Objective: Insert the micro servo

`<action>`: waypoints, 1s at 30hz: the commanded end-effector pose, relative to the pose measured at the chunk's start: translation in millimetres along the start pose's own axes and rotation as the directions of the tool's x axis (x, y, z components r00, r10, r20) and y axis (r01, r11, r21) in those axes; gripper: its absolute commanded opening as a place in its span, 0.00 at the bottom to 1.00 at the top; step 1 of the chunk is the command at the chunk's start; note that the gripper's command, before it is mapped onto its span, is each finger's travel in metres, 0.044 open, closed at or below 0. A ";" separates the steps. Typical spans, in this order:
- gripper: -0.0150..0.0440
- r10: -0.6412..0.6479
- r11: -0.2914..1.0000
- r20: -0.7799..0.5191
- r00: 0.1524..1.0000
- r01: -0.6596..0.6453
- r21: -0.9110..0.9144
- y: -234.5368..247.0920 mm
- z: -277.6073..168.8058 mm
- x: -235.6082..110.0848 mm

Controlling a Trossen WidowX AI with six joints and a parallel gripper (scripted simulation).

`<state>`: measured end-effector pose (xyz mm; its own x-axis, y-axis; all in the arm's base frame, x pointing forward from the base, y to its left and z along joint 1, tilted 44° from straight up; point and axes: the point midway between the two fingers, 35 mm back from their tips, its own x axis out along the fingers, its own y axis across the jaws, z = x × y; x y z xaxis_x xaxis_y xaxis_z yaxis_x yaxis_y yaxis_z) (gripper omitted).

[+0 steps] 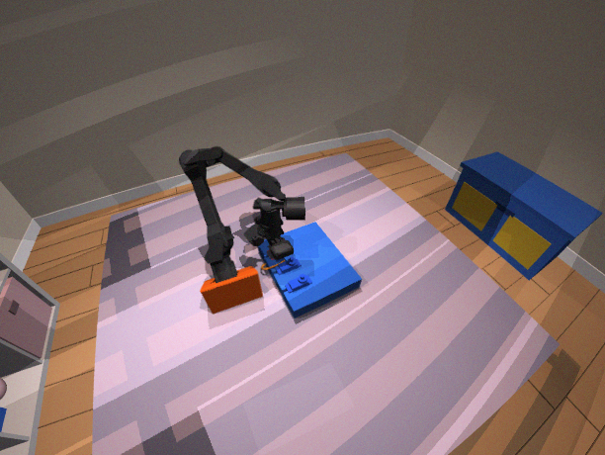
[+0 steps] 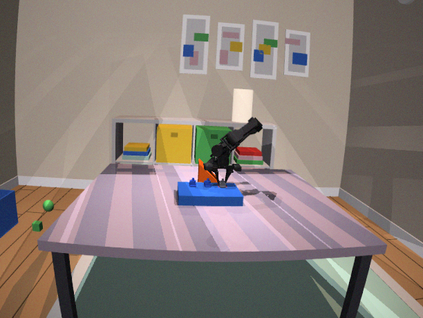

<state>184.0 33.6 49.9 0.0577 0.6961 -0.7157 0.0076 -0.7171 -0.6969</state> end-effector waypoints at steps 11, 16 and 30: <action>0.66 -0.001 1.000 -0.005 1.000 0.001 0.005 0.5 -2.4 -34.3; 0.88 0.000 1.000 -0.006 1.000 0.000 -0.001 -0.4 -36.4 -56.6; 1.00 0.007 1.000 -0.015 1.000 -0.007 0.018 -0.1 -107.3 -110.4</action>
<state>283.7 -39.3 128.5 0.0646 0.6924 -0.7186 0.0122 -0.7206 -0.6933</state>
